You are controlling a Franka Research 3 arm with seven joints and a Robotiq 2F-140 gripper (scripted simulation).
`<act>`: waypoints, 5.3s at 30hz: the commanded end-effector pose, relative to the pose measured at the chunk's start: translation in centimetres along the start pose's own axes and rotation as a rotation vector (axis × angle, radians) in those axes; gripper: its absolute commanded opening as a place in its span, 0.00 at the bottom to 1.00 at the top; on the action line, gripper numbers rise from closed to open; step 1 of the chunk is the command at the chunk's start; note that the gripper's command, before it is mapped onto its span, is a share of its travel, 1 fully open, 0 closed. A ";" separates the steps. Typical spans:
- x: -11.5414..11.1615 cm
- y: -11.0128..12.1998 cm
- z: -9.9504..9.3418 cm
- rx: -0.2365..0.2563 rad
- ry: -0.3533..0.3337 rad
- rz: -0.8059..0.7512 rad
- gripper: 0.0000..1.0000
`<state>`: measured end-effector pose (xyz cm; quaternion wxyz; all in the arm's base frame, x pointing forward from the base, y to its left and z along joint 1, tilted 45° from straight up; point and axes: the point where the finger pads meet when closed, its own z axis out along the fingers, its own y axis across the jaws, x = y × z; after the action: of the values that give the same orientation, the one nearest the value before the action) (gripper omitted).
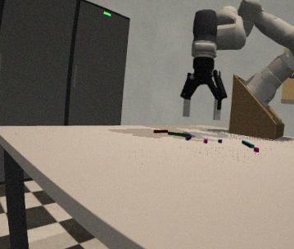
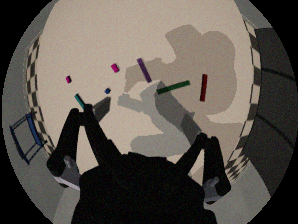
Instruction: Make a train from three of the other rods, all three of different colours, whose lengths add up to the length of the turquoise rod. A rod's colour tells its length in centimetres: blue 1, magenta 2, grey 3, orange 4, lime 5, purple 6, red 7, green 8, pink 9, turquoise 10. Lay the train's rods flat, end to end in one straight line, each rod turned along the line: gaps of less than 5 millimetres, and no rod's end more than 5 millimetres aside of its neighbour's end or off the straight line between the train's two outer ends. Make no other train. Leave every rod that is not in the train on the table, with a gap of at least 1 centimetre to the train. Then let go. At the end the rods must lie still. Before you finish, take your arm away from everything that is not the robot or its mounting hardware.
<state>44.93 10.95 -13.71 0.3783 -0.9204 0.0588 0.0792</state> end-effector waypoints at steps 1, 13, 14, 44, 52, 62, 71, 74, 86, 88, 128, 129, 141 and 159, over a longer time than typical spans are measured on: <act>0.1 -0.5 0.1 -0.002 0.010 0.167 1.00; -0.1 -0.9 0.2 0.001 0.008 0.357 1.00; -0.1 -1.0 0.2 0.002 0.008 0.373 1.00; -0.4 -2.2 0.4 0.007 0.003 0.864 1.00; -0.5 -2.6 0.4 0.008 0.001 1.003 1.00; -0.7 -3.0 0.4 0.009 -0.001 1.176 1.00; -0.8 -3.5 0.5 0.009 -0.003 1.341 1.00; -0.8 -3.6 0.5 0.009 -0.003 1.390 1.00; -0.9 -4.2 0.5 0.009 -0.006 1.619 1.00; -1.0 -4.3 0.5 0.009 -0.006 1.658 1.00; -1.4 -6.3 0.5 0.007 -0.011 2.442 1.00; -1.4 -6.3 0.5 0.006 -0.011 2.462 1.00; -1.6 -6.8 0.5 0.006 -0.011 2.666 1.00; -1.8 -7.7 0.4 0.006 -0.011 3.048 1.00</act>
<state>44.76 16.56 -8.52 -0.0257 -0.0494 0.9203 0.3873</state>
